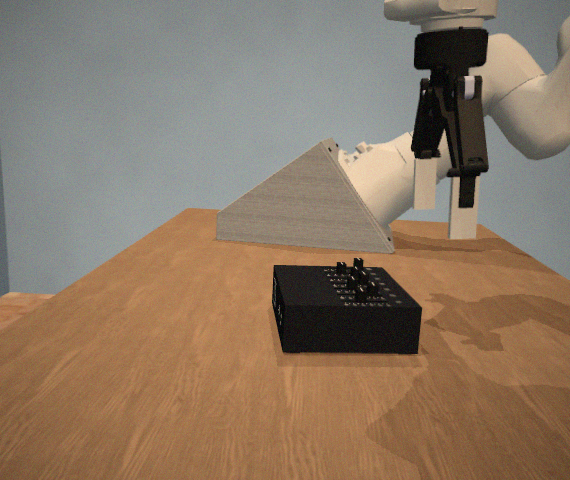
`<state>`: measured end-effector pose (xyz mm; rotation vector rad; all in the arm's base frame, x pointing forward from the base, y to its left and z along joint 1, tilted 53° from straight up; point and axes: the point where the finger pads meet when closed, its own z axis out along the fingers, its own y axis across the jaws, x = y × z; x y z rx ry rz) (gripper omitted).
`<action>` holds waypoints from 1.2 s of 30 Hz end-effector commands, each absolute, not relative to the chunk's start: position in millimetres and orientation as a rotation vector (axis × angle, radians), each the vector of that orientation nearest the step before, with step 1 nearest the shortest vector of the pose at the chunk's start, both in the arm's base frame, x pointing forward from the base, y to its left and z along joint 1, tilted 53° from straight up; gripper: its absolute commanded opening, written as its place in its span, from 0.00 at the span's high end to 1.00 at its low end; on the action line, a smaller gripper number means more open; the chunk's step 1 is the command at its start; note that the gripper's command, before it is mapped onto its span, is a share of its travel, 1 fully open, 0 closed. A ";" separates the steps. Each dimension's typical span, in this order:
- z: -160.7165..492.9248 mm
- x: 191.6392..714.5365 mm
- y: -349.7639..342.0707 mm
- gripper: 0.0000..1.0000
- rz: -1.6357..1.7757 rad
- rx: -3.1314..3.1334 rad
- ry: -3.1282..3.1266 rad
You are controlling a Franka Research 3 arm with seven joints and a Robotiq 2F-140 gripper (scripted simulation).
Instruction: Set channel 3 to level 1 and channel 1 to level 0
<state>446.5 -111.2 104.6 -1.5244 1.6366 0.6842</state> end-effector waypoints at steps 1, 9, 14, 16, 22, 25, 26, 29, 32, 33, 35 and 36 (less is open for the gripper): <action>104.9 446.7 -112.6 0.00 0.677 -1.524 1.636; 104.9 446.7 -112.6 0.00 0.677 -1.524 1.636; 104.4 446.9 -113.9 0.00 0.676 -1.523 1.638; 95.3 450.6 -137.0 0.00 0.668 -1.511 1.663; 57.4 452.3 -219.4 0.00 0.644 -1.471 1.759; 53.0 451.5 -228.0 0.00 0.642 -1.468 1.770; 53.0 451.5 -228.0 0.00 0.642 -1.468 1.770; 53.0 451.5 -228.0 0.00 0.642 -1.468 1.770; 53.0 451.5 -228.0 0.00 0.642 -1.468 1.770; 53.0 451.5 -228.0 0.00 0.642 -1.468 1.770; 52.9 451.6 -228.0 0.00 0.644 -1.465 1.773; 52.9 451.6 -228.0 0.00 0.644 -1.465 1.773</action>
